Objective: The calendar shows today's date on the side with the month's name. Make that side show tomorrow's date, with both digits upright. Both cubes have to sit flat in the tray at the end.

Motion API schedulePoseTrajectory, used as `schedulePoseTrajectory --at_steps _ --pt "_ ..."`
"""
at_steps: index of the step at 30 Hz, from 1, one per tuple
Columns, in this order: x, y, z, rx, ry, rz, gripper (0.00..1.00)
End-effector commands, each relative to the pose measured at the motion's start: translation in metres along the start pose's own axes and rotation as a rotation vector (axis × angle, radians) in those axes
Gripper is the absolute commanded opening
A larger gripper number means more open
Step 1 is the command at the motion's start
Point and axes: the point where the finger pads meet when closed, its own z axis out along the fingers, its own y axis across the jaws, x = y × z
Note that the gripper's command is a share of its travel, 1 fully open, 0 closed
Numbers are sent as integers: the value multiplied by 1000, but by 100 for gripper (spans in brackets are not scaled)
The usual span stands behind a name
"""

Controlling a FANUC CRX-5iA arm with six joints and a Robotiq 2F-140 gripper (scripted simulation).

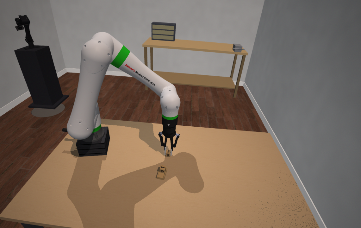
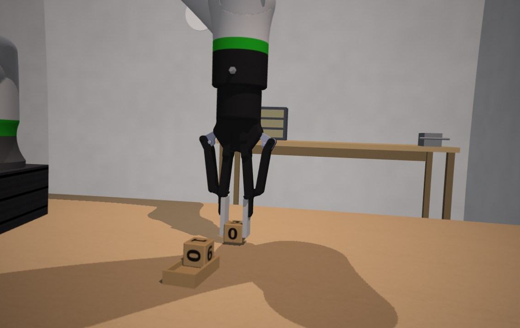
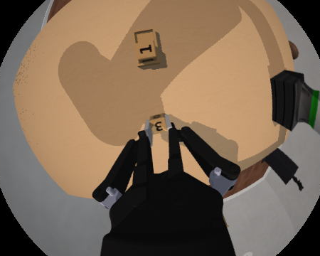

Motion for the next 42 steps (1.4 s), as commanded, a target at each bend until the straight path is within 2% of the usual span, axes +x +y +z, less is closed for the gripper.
schedulePoseTrajectory --at_steps 1,42 --pt "0 0 0 0 0 0 25" --pt "0 0 4 0 0 0 25"
